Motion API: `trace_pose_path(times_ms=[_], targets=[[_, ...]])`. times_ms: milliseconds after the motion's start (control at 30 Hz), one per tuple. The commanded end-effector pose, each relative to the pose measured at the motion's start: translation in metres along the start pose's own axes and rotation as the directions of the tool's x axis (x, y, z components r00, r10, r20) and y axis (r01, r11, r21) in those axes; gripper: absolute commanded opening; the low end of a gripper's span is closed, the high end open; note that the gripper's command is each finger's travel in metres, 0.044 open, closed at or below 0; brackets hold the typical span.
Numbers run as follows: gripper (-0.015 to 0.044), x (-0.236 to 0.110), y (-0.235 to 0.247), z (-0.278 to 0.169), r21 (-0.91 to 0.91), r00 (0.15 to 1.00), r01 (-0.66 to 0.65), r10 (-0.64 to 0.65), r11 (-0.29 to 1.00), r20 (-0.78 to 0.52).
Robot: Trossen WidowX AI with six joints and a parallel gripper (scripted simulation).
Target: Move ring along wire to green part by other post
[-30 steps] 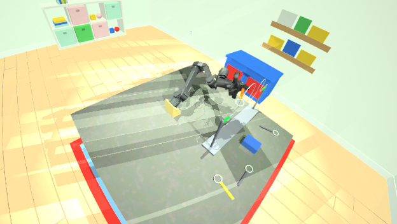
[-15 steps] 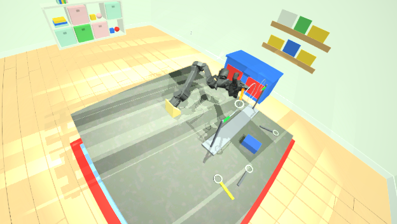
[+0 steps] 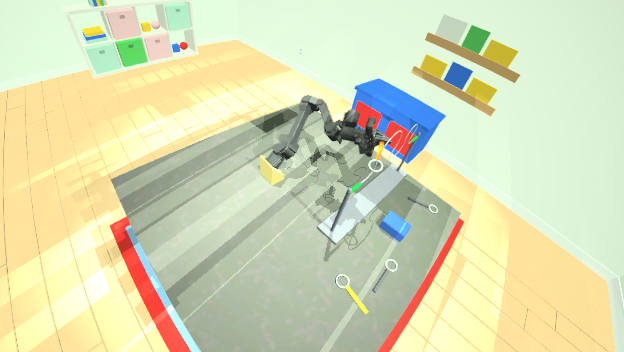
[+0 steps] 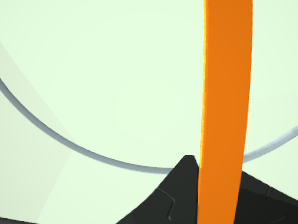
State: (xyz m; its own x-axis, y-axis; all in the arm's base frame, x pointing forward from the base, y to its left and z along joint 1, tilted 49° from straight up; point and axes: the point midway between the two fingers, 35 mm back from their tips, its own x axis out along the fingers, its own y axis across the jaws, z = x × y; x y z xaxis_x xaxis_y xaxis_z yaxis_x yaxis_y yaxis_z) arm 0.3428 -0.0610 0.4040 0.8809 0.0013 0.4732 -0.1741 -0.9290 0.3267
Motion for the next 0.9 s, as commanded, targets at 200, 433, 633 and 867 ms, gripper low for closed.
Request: trace_pose_path(times_ms=[200,433,633,867], targets=[[-0.0150,-0.011,-0.018,-0.001,-0.107,0.996,0.040,-0.048,0.993,-0.075],[-0.0150,-0.020,-0.044,0.005,-0.263,0.985,0.103,-0.135,0.959,-0.106],[-0.0150,-0.026,-0.064,0.012,-0.388,0.974,0.151,-0.204,0.909,-0.100],[-0.0150,-0.024,-0.087,0.023,-0.524,0.970,0.193,-0.241,0.829,-0.023]])
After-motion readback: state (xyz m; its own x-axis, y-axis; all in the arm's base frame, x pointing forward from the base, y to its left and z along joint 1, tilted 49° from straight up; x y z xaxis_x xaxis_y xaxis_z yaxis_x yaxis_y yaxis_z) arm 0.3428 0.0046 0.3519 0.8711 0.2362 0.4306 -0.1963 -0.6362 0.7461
